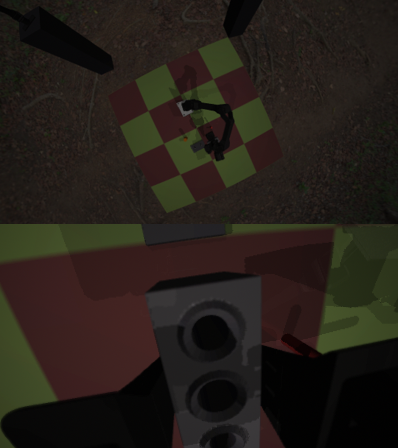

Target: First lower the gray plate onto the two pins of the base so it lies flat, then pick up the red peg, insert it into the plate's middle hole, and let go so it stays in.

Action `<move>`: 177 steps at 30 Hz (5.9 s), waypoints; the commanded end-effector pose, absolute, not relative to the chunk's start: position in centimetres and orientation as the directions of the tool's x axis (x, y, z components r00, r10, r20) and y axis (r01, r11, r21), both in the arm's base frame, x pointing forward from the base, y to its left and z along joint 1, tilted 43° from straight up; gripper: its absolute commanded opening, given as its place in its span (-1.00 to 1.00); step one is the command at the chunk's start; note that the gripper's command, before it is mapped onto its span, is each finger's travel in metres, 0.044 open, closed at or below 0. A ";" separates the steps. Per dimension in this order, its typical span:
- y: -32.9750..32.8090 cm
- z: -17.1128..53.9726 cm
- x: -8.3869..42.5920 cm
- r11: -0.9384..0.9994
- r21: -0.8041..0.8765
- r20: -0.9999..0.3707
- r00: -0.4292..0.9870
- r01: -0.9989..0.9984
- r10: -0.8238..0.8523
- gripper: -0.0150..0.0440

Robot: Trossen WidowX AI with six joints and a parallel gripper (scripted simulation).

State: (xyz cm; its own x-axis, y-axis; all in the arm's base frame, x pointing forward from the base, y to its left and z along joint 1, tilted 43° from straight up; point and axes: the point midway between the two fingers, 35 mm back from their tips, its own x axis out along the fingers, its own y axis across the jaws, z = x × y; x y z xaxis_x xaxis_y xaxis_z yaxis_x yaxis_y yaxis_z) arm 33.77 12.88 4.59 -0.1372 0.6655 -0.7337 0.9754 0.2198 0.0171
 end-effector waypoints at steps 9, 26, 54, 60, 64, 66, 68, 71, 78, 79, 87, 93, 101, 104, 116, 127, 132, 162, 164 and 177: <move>10.4 7.4 33.9 0.223 0.023 -0.736 -0.134 0.974 0.663 -0.49; 8.1 8.4 34.0 0.225 0.022 -0.734 -0.136 0.974 0.666 -0.49; 5.5 -0.2 35.7 0.223 0.023 -0.736 -0.135 0.975 0.664 -0.49; 5.0 -2.1 35.7 0.222 0.023 -0.736 -0.134 0.975 0.664 -0.49; 4.7 -3.3 35.7 0.222 0.023 -0.736 -0.134 0.975 0.664 -0.49; 4.5 -4.0 35.7 0.222 0.022 -0.736 -0.134 0.975 0.664 -0.49; 4.3 -4.6 35.6 0.222 0.022 -0.736 -0.134 0.975 0.664 -0.49; 4.1 -5.5 35.6 0.222 0.022 -0.736 -0.134 0.975 0.664 -0.49; 4.0 -5.6 35.6 0.222 0.022 -0.736 -0.134 0.975 0.664 -0.49; 4.0 -5.7 35.6 0.222 0.022 -0.736 -0.134 0.975 0.664 -0.49; 4.0 -5.7 35.6 0.222 0.022 -0.736 -0.134 0.975 0.664 -0.49; 4.0 -5.7 35.5 0.222 0.022 -0.736 -0.134 0.975 0.664 -0.49; 4.1 -5.9 35.5 0.222 0.022 -0.736 -0.134 0.975 0.664 -0.49; 4.4 -6.3 35.4 0.222 0.022 -0.736 -0.134 0.975 0.664 -0.49; 5.5 -7.4 35.2 0.222 0.022 -0.735 -0.134 0.975 0.664 -0.49; 6.6 -8.7 35.0 0.222 0.022 -0.735 -0.134 0.975 0.665 -0.49; 6.4 -8.4 35.1 0.227 0.026 -0.738 -0.134 0.974 0.661 -0.49; -0.8 -0.7 36.8 0.222 0.022 -0.739 -0.134 0.975 0.660 1.00; -1.6 0.2 36.7 0.222 0.021 -0.738 -0.134 0.975 0.661 1.00; 1.7 4.6 34.5 0.299 0.094 -0.740 -0.135 0.950 0.659 1.00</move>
State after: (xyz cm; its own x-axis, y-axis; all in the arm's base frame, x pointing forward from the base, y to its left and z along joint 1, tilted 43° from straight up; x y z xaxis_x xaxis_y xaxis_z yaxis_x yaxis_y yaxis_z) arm 35.44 -0.02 2.08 -0.1450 0.6595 -0.7376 0.9650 0.2588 0.0417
